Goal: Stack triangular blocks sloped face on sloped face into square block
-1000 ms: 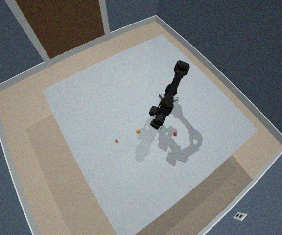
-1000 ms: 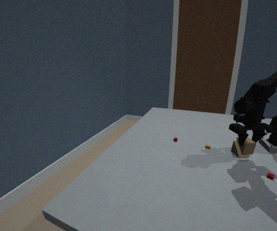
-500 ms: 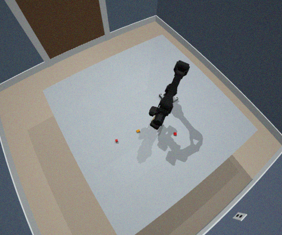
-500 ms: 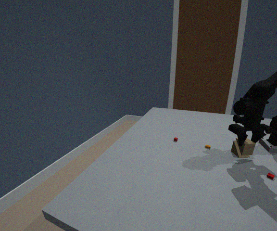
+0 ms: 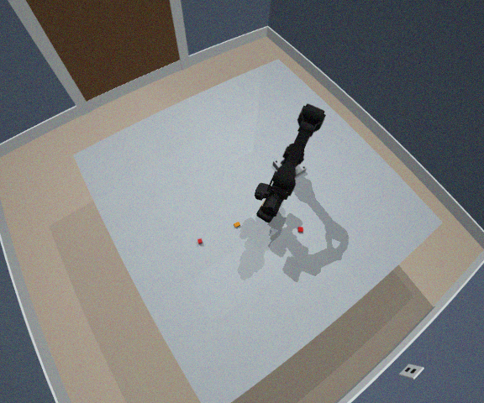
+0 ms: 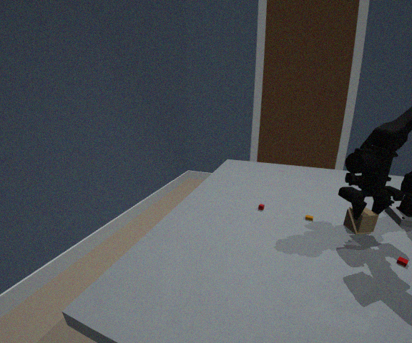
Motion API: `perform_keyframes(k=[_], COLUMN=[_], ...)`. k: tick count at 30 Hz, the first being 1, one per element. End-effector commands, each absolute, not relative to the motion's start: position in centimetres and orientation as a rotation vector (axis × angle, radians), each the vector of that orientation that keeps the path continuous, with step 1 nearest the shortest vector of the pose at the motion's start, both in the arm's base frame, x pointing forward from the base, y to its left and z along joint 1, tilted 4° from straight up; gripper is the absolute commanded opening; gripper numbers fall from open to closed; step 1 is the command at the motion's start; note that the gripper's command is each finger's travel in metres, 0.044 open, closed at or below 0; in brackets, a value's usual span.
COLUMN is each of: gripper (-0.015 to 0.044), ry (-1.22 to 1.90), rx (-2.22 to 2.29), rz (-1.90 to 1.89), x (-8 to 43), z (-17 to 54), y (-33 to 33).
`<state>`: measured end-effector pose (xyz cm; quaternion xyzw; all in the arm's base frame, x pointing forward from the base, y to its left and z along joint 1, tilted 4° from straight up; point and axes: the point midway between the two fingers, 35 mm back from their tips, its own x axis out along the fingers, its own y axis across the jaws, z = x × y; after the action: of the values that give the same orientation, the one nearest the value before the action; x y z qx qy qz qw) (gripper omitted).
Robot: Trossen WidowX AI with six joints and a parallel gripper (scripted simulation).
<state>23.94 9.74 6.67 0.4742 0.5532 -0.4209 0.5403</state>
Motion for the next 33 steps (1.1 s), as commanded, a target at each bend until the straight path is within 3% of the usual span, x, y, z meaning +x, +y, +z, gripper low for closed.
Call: perform_keyframes(k=[1, 33], gripper=[0.0, 0.0], ry=[1.32, 1.321], rx=[1.126, 1.126], rz=[-0.996, -0.997], x=[23.94, 24.0], z=[6.46, 5.74], y=[9.73, 9.49])
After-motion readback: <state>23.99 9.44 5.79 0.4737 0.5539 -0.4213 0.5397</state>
